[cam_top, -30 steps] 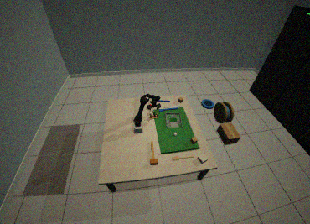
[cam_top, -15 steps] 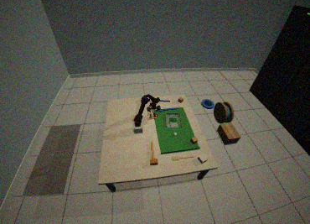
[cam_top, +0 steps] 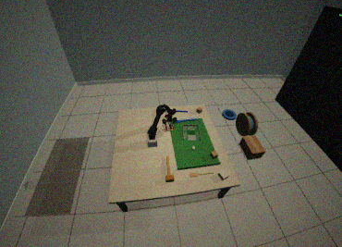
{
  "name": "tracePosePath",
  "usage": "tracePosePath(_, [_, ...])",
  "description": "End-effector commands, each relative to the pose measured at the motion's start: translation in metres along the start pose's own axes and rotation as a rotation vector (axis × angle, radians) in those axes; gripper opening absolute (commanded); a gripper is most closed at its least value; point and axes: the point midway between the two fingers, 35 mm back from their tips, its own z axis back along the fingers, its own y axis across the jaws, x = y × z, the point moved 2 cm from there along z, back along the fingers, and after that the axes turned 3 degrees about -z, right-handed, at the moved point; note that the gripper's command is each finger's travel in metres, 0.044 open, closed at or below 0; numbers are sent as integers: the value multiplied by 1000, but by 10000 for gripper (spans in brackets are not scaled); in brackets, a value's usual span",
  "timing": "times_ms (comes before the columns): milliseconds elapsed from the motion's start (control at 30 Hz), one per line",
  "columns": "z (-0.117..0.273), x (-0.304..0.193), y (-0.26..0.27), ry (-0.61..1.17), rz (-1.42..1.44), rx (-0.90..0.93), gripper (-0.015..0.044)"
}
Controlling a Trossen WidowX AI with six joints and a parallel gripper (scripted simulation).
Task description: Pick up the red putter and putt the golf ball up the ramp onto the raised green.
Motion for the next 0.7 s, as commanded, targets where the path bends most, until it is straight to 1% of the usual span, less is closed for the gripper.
tracePosePath(0, [-8,-3,2,6,5,3,440])
tracePosePath(133, [-9,-3,2,6,5,3,440])
tracePosePath(633, [-6,-1,1,2,0,2,46])
tracePosePath(667, [-6,-1,1,2,0,2,40])
